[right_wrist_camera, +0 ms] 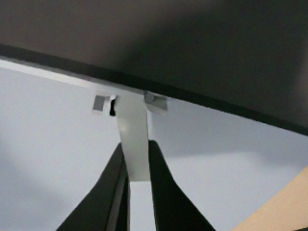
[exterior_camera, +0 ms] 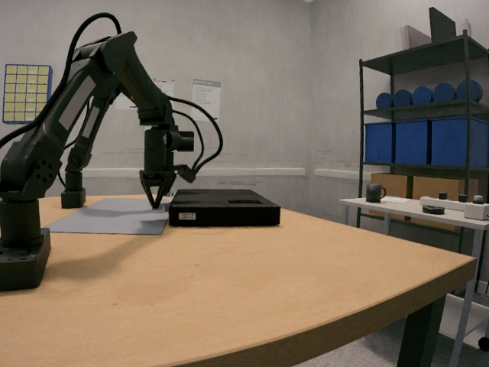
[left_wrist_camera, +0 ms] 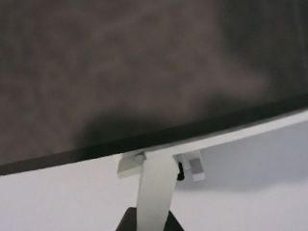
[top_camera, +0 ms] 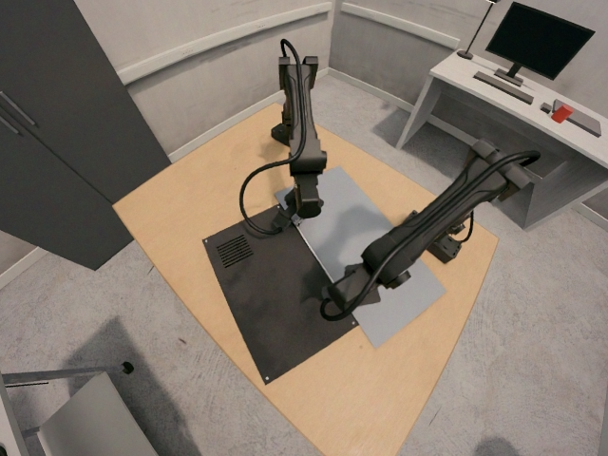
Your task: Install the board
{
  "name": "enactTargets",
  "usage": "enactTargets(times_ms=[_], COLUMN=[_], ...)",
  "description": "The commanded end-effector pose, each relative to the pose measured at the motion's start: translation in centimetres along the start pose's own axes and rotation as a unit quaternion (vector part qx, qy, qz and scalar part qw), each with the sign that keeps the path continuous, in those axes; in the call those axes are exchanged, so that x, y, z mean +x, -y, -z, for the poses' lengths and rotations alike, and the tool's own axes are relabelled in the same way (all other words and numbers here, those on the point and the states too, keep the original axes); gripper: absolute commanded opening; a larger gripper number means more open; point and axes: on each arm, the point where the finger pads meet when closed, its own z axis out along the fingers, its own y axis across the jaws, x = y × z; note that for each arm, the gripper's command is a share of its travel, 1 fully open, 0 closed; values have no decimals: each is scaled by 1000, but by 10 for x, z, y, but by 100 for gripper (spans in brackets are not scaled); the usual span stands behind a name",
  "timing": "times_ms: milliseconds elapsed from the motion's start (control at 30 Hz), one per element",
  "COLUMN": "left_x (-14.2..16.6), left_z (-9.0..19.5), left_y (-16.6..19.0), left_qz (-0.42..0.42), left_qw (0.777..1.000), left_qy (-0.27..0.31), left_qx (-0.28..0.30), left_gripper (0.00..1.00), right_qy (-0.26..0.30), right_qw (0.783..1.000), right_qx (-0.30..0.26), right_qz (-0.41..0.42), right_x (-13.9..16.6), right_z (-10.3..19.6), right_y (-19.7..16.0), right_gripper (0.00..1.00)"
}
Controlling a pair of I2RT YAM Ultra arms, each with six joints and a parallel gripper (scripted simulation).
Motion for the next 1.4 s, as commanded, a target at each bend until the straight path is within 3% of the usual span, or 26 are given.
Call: enactTargets(times_ms=[0, 900, 1367], left_x=[-1, -6, -5], left_z=[5, 8, 8], left_y=[-2, 7, 5], left_qz=[45, 157, 158], left_qw=[999, 987, 987], left_qy=[10, 12, 12], left_qx=[-20, -18, -18], left_gripper=[3, 3, 3], right_qy=[3, 4, 4], right_qw=[999, 987, 987], right_qx=[7, 13, 13], right_qz=[-44, -158, -158], right_x=[-2, -5, -5], right_z=[5, 5, 5], right_y=[-4, -9, -9], right_gripper=[4, 4, 4])
